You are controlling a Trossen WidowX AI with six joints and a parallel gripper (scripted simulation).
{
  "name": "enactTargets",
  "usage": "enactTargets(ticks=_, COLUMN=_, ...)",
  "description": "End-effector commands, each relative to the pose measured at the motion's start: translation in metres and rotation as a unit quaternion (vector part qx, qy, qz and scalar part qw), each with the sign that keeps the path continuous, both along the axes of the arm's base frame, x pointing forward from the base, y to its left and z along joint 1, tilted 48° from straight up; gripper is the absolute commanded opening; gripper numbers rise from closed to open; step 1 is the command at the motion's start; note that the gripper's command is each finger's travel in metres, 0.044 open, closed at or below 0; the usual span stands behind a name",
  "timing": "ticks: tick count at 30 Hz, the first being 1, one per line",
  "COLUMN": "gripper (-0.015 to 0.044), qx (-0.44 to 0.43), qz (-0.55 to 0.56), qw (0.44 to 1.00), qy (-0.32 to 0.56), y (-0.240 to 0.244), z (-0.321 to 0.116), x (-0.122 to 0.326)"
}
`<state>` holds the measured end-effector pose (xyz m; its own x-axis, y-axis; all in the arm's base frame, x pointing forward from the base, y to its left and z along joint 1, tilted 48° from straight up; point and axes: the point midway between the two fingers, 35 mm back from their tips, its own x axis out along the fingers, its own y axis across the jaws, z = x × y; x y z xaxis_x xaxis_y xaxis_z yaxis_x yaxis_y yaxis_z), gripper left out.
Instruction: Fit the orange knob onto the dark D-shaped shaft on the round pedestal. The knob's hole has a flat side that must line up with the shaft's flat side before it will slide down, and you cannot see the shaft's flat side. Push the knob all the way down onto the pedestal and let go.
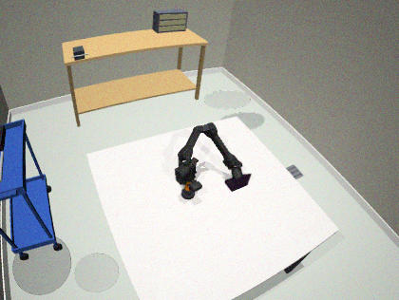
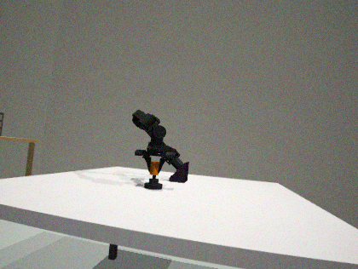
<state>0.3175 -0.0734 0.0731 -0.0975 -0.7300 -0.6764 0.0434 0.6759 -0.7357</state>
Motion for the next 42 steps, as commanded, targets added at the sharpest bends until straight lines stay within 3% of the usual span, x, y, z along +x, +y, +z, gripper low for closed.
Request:
enactTargets(ticks=1, gripper=0.0, qx=0.001, qz=0.003, qw=1.0, qy=-0.002, y=0.0013, z=0.0006, x=0.001)
enactTargets(ticks=42, gripper=0.0, qx=0.001, qz=0.006, qw=1.0, qy=0.002, y=0.0023, z=0.0005, x=-0.0012)
